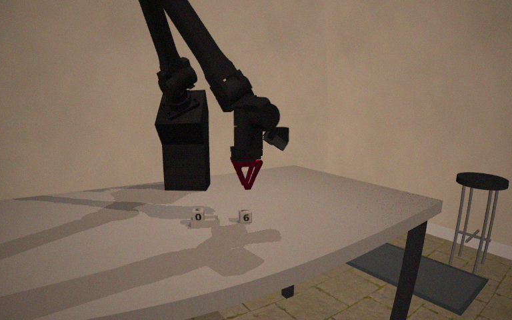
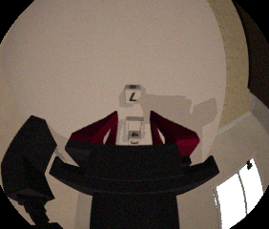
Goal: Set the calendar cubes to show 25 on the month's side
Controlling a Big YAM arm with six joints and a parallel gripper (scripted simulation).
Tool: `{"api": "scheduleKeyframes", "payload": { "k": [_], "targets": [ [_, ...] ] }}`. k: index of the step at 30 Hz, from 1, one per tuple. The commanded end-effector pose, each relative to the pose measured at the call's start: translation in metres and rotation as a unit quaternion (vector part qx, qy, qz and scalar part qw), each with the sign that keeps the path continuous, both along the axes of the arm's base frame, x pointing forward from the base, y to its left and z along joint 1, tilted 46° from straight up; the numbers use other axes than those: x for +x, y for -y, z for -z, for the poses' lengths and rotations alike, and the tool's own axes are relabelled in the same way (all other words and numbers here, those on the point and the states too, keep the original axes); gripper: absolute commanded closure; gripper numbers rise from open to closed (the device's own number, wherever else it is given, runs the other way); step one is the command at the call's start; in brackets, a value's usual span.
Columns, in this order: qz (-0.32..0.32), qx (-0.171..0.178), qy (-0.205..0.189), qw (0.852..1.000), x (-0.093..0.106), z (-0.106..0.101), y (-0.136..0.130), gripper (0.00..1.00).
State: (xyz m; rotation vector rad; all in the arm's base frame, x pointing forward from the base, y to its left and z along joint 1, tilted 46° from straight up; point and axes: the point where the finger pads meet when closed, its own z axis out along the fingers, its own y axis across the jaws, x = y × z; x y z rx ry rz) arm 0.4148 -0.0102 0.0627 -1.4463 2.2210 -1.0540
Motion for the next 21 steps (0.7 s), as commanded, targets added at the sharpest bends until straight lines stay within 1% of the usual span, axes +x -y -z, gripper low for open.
{"api": "scheduleKeyframes", "payload": {
  "k": [1, 13, 21],
  "targets": [
    [0.002, 0.000, 0.001, 1.000, -0.0016, 0.0033, 0.0052, 0.55],
    [0.002, 0.000, 0.001, 1.000, -0.0016, 0.0035, 0.0052, 0.55],
    [0.001, -0.001, -0.004, 1.000, -0.0010, 0.0074, 0.0060, 0.55]
  ]
}}
